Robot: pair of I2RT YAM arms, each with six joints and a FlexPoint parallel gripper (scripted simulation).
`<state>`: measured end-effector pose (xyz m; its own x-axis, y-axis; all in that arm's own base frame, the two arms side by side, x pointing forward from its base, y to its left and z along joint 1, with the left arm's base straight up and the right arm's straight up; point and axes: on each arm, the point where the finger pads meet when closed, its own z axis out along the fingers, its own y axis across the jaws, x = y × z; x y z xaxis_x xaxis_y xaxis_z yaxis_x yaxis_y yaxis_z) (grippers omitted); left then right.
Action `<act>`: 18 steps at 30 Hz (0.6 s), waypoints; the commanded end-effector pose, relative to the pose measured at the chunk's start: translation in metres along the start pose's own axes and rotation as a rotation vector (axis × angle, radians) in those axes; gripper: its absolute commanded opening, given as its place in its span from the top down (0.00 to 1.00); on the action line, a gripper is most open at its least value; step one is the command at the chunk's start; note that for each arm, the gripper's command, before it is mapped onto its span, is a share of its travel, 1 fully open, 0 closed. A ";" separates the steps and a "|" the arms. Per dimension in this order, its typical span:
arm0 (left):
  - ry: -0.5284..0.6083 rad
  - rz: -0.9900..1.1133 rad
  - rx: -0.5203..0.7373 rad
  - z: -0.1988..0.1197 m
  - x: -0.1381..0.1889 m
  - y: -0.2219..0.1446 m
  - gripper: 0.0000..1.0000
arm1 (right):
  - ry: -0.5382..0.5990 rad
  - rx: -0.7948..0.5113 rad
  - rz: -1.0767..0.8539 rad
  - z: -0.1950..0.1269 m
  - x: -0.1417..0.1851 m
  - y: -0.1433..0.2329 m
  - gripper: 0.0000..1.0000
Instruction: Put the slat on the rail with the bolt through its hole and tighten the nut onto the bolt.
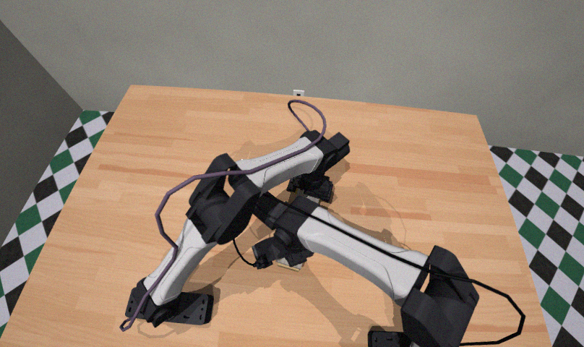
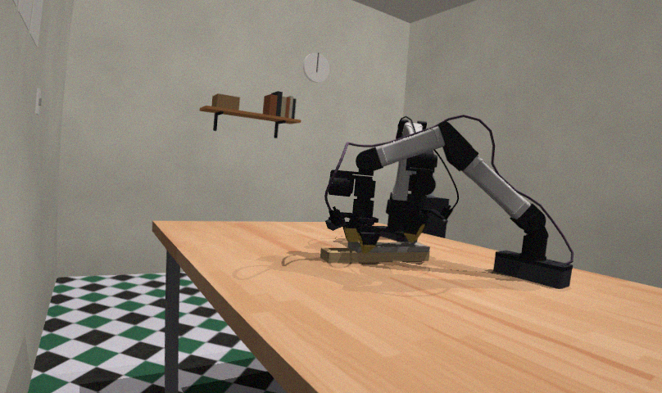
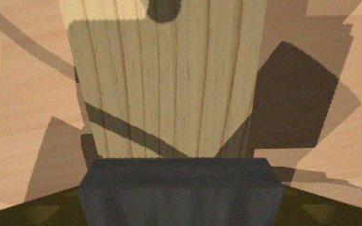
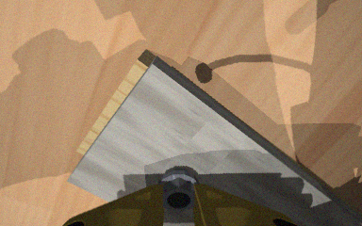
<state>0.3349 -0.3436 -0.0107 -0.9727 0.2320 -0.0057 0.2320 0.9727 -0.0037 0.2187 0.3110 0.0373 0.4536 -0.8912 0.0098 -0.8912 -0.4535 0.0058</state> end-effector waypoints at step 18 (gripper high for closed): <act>-0.017 0.000 0.010 -0.007 -0.004 -0.001 0.33 | -0.023 0.011 0.792 -0.007 -0.001 0.000 0.86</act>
<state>0.3349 -0.3436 -0.0107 -0.9727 0.2320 -0.0057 0.2320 0.9727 -0.0037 0.2179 0.3111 0.0372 -0.1284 -0.9916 0.0128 -0.9917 0.1284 0.0001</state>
